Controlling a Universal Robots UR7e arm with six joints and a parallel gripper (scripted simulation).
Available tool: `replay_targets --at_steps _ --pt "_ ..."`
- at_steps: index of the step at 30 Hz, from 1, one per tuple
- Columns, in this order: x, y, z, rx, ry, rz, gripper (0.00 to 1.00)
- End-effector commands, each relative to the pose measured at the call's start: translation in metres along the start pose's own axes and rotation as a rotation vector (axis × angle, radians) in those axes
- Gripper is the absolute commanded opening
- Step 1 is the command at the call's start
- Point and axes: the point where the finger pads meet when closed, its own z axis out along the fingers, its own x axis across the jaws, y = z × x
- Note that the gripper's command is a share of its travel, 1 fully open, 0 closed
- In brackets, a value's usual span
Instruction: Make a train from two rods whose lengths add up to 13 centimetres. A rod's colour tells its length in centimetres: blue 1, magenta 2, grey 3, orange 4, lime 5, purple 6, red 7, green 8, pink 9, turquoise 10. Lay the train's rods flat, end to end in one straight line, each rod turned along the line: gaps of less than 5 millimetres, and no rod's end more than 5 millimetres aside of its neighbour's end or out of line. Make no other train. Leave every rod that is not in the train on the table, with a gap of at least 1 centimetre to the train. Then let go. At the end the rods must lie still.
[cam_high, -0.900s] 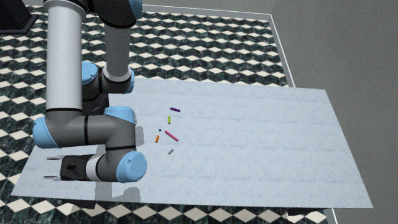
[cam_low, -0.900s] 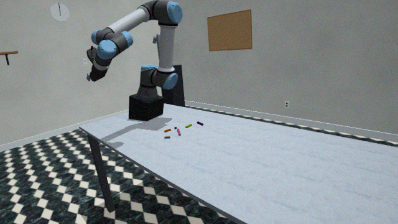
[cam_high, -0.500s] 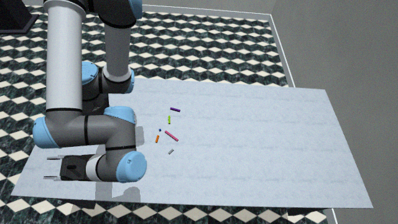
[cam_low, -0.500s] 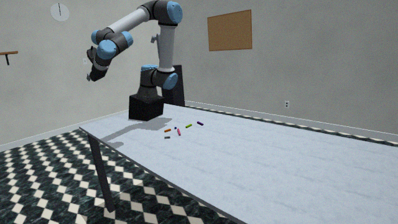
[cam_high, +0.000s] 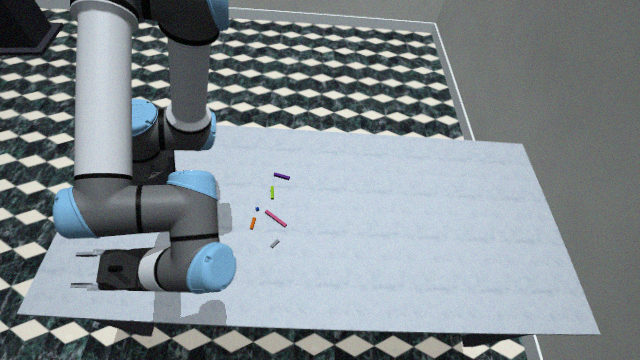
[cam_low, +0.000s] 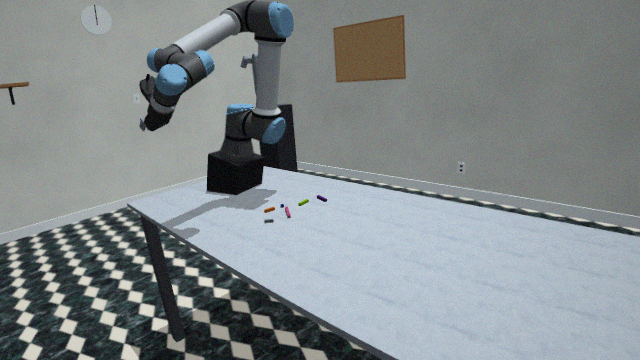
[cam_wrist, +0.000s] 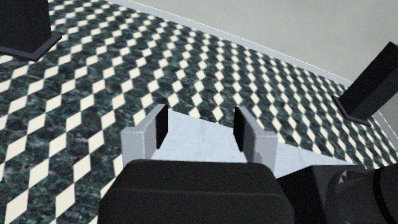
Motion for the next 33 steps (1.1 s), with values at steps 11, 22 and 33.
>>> replay_targets --at_steps 11,22,33 --pt "0.001 0.016 0.002 -0.031 -0.018 -0.086 1.00" --pt "0.005 0.057 0.007 -0.101 -0.072 -0.305 1.00" --pt "0.011 0.109 0.011 -0.175 -0.167 -0.589 1.00"
